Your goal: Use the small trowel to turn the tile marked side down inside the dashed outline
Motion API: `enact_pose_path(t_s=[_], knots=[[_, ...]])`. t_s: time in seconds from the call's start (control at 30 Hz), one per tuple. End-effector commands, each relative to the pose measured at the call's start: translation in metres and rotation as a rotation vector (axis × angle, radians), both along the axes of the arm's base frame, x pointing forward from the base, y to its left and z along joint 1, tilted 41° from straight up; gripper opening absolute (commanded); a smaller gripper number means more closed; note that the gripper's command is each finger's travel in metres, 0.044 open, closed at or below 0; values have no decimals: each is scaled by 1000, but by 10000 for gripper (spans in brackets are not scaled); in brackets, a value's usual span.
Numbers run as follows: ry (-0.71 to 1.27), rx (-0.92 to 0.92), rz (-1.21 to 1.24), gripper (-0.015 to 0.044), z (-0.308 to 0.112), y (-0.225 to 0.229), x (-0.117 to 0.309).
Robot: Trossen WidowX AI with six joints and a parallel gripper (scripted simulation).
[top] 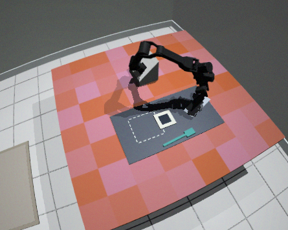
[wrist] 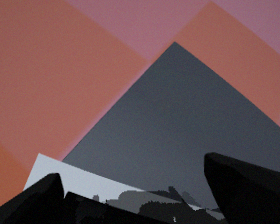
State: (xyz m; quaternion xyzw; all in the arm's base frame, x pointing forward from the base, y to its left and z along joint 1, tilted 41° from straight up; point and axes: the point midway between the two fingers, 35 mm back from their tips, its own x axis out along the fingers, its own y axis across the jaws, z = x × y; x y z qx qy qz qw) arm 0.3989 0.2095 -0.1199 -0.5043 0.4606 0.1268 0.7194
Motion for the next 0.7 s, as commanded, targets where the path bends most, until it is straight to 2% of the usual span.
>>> enact_pose_path(t_s=[0.0,0.4,0.67], knots=[[9,-66,105,300,0,-6,-6],[33,-197,358,300,-2,-13,-22],[48,-374,551,300,4,-31,-26]])
